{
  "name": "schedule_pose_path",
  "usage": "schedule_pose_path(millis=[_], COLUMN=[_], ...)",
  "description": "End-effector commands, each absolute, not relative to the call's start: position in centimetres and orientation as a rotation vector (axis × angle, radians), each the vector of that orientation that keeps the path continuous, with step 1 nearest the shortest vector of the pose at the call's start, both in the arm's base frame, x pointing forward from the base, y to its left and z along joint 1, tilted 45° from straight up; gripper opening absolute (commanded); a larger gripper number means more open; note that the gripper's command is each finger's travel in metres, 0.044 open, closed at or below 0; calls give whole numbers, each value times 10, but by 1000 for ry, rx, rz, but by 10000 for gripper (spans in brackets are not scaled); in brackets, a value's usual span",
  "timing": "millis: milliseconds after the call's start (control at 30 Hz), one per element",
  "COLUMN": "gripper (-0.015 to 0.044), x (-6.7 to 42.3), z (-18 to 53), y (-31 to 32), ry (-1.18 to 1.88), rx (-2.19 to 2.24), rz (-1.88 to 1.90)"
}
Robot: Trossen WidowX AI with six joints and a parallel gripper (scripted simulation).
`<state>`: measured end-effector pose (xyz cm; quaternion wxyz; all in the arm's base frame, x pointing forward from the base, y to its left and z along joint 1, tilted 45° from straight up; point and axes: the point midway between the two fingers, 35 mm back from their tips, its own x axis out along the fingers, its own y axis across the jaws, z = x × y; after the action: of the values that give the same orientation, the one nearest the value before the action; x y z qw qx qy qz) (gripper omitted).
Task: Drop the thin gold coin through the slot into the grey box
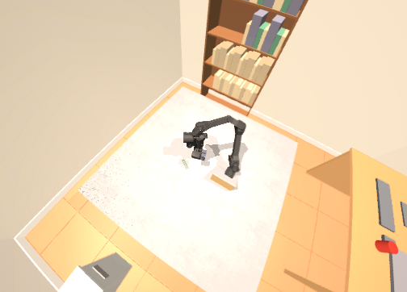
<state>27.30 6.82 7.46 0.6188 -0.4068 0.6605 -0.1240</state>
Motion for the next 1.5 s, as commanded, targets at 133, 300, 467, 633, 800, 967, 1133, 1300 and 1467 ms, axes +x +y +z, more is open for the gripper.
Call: schedule_pose_path(millis=[133,300,467,633,800,967,1133,1300,1467], gripper=[5,0,0,0,0,0,0,0,0], x=[266,268,268,266,265,266,266,266,266], z=[81,79,79,81,82,82,81,80,78], y=[59,62,61,60,58,58,59,57,54], ry=[1519,1520,1520,1521,1523,1523,1523,1523,1524], rx=[-943,-936,-936,-939,-946,-942,-940,-939,-944], rz=[-285,-287,-287,-284,-278,-280,-281,-282,-278])
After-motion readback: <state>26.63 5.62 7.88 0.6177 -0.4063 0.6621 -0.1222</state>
